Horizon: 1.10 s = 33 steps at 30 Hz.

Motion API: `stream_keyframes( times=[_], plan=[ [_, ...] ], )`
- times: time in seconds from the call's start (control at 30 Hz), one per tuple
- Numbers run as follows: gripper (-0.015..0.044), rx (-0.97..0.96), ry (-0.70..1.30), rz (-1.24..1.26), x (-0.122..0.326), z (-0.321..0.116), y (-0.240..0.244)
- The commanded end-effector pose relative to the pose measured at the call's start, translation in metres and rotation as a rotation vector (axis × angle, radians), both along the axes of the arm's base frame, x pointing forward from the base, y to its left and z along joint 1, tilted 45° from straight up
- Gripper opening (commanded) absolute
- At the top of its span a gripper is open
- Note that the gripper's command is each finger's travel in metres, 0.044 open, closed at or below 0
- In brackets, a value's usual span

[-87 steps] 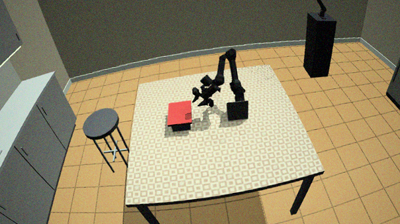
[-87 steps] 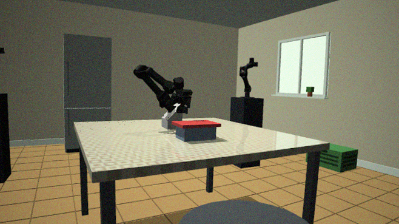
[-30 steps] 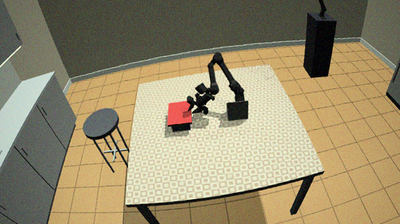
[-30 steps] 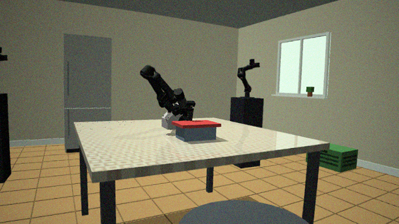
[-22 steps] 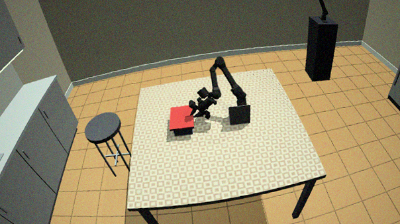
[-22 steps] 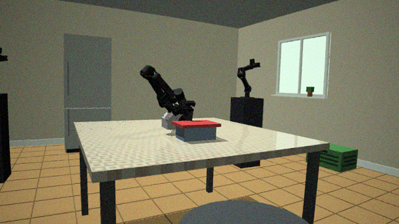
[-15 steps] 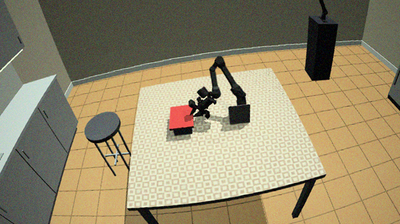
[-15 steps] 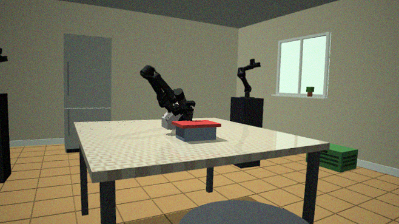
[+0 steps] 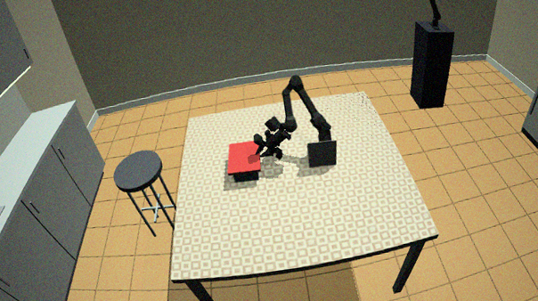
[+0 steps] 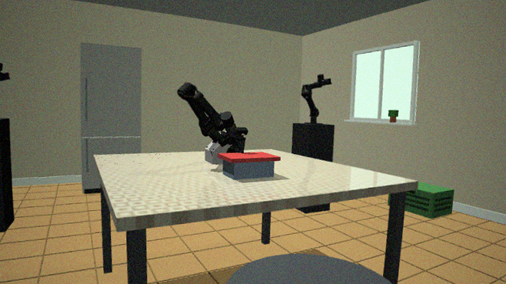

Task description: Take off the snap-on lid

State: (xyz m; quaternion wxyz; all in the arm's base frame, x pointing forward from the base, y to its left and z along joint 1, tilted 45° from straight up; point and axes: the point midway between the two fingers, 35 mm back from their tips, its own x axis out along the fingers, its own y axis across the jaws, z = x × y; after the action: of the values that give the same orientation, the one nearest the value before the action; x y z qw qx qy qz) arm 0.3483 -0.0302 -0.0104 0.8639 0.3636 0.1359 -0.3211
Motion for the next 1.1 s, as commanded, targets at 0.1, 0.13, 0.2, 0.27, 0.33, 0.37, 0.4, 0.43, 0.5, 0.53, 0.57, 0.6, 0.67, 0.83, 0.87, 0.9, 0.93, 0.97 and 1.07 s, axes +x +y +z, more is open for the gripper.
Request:
stream_keyframes(
  times=[0.1,0.13,0.2,0.27,0.33,0.37,0.4,0.43,0.5,0.53,0.57,0.6,0.67,0.83,0.87,0.9,0.93,0.97,1.07],
  plan=[
    [0.0000,0.001,-0.003,0.000,-0.0001,0.0017,0.0020],
    [0.0000,0.001,-0.003,0.000,-0.0002,0.0019,0.0022],
    [0.0000,0.001,-0.003,0.000,-0.0002,0.0021,0.0025],
    [0.0000,0.001,-0.003,0.000,-0.0003,0.0024,0.0027],
    [0.0000,0.001,-0.003,0.000,-0.0004,0.0027,0.0030],
    [0.0000,0.001,-0.003,0.000,-0.0004,0.0028,0.0032],
    [0.0000,0.001,-0.003,0.000,-0.0004,0.0030,0.0033],
    [0.0000,0.001,-0.003,0.000,-0.0004,0.0031,0.0035],
    [0.0000,0.002,-0.003,0.000,-0.0005,0.0034,0.0038],
    [0.0000,0.002,-0.004,0.000,-0.0005,0.0036,0.0039],
    [0.0000,0.002,-0.004,0.000,-0.0005,0.0037,0.0040],
    [0.0000,0.002,-0.004,0.000,-0.0005,0.0038,0.0042],
    [0.0000,0.002,-0.004,0.000,-0.0005,0.0041,0.0045],
    [0.0000,0.002,-0.004,0.000,-0.0006,0.0048,0.0052],
    [0.0000,0.002,-0.004,0.000,-0.0006,0.0050,0.0053],
    [0.0000,0.002,-0.004,0.000,-0.0007,0.0051,0.0055],
    [0.0000,0.002,-0.004,0.000,-0.0007,0.0053,0.0056],
    [0.0000,0.002,-0.004,0.000,-0.0007,0.0054,0.0058],
    [0.0000,0.002,-0.004,0.000,-0.0008,0.0058,0.0062]
  ],
)
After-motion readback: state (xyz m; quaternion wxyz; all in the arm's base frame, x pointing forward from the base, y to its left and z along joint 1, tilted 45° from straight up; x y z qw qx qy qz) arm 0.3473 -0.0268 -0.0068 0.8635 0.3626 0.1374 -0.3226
